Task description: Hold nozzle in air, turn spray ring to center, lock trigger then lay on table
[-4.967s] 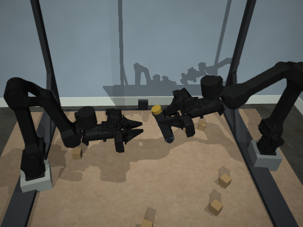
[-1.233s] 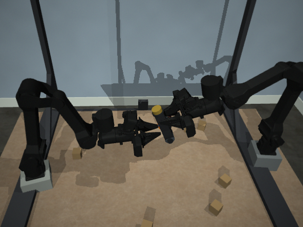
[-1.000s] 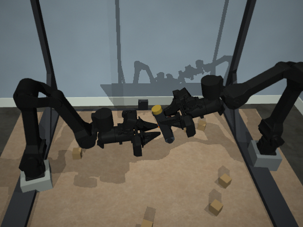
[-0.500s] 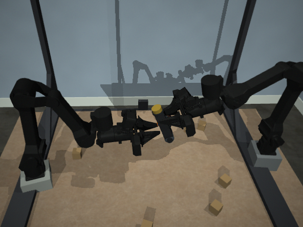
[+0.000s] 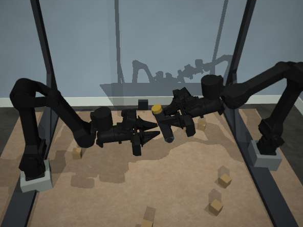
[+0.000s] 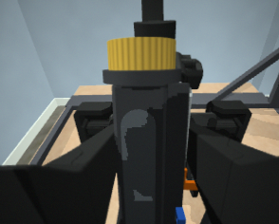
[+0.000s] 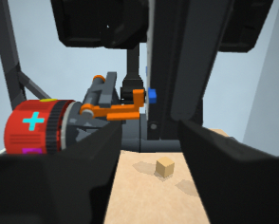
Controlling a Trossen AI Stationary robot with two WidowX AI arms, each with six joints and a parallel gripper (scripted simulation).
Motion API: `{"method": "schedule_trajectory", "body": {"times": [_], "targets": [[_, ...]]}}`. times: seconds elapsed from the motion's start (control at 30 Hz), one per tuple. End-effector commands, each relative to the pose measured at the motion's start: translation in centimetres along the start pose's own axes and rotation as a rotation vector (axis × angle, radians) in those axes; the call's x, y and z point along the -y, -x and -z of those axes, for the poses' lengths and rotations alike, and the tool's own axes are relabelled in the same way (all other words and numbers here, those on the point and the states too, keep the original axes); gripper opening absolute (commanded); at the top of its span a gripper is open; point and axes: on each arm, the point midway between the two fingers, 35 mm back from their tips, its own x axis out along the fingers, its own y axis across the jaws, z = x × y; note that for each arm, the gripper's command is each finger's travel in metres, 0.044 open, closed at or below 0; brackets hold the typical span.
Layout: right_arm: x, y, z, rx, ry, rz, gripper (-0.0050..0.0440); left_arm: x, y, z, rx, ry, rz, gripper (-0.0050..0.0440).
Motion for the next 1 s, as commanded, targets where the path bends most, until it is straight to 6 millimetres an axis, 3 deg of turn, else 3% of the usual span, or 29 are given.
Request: {"method": "schedule_trajectory", "body": {"times": [0.0, 0.23, 0.97], "targets": [[0.2, 0.0, -1.8, 0.05, -0.005, 0.005, 0.018, 0.2, 0.3, -1.1, 0.029, 0.001, 0.007, 0.0165], [0.2, 0.0, -1.8, 0.05, -0.005, 0.005, 0.018, 0.2, 0.3, -1.1, 0.029, 0.001, 0.007, 0.0165], [0.1, 5.3, -1.4, 0.041, -0.004, 0.002, 0.018, 0.2, 0.3, -1.1, 0.029, 0.001, 0.007, 0.0165]]}}
